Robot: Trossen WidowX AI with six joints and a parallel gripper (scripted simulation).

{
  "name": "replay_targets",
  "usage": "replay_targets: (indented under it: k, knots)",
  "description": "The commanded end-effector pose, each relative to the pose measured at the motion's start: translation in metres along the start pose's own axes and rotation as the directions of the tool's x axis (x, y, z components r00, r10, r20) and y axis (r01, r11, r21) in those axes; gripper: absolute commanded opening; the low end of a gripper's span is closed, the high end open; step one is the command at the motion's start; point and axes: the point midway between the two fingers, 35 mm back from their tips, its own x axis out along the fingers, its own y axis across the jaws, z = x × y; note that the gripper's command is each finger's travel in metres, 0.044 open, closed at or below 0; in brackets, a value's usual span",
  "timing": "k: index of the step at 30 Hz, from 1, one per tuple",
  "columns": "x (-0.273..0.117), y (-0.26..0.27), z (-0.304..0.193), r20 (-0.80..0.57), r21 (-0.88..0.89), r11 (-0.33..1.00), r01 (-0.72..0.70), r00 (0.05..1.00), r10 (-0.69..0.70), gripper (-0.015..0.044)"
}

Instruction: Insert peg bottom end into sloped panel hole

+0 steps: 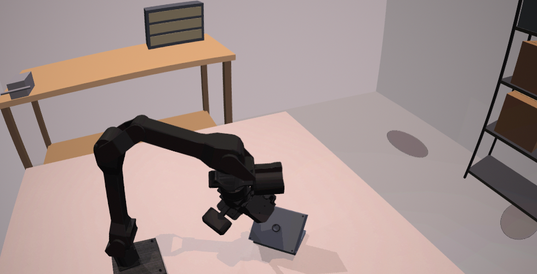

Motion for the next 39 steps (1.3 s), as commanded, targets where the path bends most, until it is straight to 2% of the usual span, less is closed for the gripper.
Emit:
replay_targets:
  k: [1,39]
  knots:
    - [-0.003,0.0,0.005,-0.002,0.028,0.999,-0.022,1.0,0.022,0.0]
    - [-0.035,-0.013,0.048,0.013,0.244,0.951,-0.192,0.981,0.195,0.0]
